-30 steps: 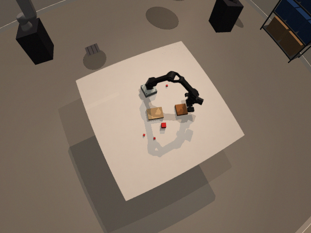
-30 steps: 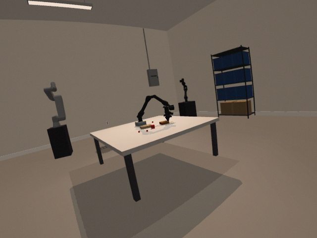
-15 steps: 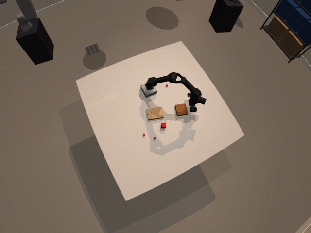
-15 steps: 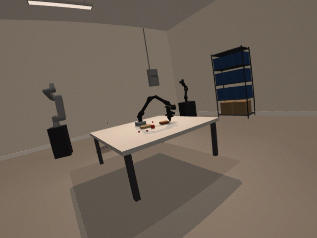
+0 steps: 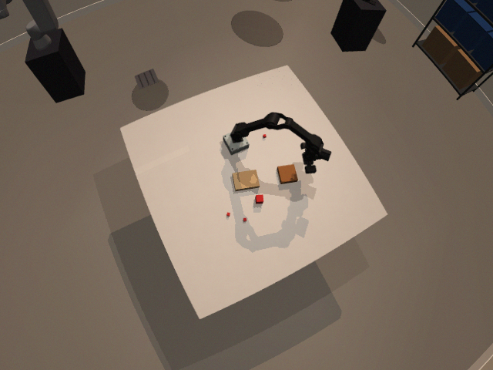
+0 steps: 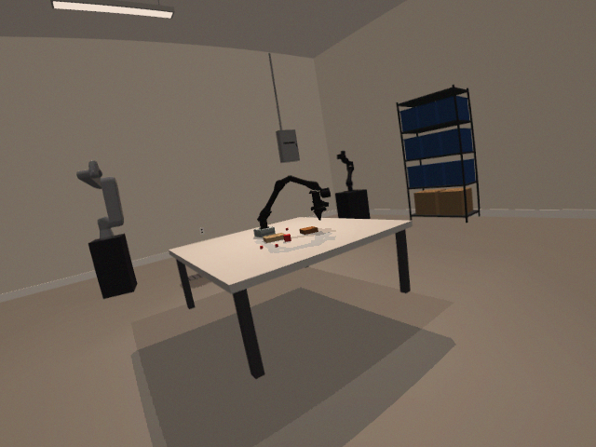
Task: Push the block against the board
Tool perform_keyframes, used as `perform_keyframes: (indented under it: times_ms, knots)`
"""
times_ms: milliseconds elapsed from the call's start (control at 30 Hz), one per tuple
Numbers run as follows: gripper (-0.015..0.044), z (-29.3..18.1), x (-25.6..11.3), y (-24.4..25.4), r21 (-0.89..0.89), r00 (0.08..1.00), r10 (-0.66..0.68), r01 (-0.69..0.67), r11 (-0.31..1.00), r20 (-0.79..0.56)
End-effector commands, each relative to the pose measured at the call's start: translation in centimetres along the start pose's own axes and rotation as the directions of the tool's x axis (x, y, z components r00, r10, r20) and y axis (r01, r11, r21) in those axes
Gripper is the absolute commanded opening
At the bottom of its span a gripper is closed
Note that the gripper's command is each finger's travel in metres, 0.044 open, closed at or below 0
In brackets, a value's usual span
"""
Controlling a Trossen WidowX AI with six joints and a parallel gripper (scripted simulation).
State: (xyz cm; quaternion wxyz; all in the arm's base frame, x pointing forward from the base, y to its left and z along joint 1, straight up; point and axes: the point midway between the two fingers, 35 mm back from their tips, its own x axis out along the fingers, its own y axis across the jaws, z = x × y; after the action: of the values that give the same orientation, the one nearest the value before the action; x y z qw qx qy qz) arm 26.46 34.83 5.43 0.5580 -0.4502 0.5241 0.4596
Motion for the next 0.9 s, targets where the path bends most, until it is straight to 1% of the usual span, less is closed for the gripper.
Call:
perform_keyframes:
  times_ms: [0, 100, 233, 267, 333, 400, 867]
  knots:
    - [0.0, -0.6, 0.2, -0.7, -0.019, 1.0, 0.002, -0.002, 1.0, -0.008]
    - [0.0, -2.4, 0.0, -3.2, -0.082, 1.0, -0.001, -0.001, 0.997, -0.014]
    - [0.0, -2.5, 0.3, -3.4, -0.086, 1.0, -0.001, -0.001, 0.996, -0.015]
    - [0.0, -2.5, 1.2, -3.4, -0.086, 1.0, -0.001, -0.001, 0.996, -0.015]
    - [0.0, -2.5, 4.3, -3.4, -0.086, 1.0, -0.001, -0.001, 0.996, -0.015]
    - [0.0, -2.6, 5.5, -3.3, -0.086, 1.0, -0.001, -0.001, 0.996, -0.015]
    - [0.0, -3.5, 5.4, -3.6, -0.087, 1.0, -0.001, 0.0, 0.996, -0.015]
